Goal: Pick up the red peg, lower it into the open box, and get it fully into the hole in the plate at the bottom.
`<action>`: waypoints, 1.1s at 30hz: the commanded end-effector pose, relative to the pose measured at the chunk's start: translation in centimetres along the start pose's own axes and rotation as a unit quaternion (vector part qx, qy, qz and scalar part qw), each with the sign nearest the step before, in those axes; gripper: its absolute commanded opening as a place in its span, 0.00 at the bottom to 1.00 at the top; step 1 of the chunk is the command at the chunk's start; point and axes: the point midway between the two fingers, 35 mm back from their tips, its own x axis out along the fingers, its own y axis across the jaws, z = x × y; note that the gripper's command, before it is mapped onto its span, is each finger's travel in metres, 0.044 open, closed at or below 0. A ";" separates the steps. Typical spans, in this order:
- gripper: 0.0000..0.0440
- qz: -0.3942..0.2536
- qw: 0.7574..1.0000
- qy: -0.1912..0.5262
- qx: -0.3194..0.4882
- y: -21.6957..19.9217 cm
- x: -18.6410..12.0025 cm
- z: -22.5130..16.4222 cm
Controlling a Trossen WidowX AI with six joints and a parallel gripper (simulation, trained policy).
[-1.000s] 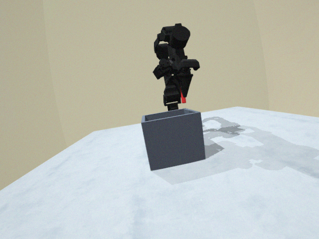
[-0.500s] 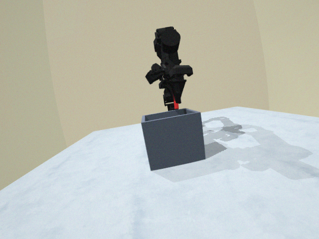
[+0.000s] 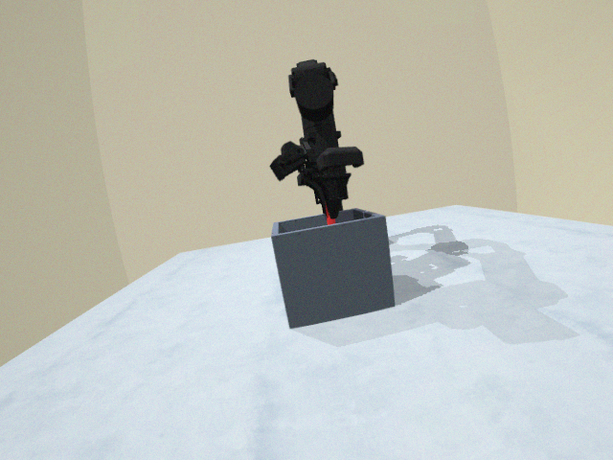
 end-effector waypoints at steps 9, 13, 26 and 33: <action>0.00 -0.001 1.000 0.010 -0.014 0.7 2.7 1.1; 0.00 -0.002 1.000 0.012 -0.020 0.8 3.6 1.3; 0.01 -0.016 0.999 0.015 -0.047 1.1 6.3 1.8; 0.30 -0.036 0.997 0.027 -0.058 0.9 7.1 1.6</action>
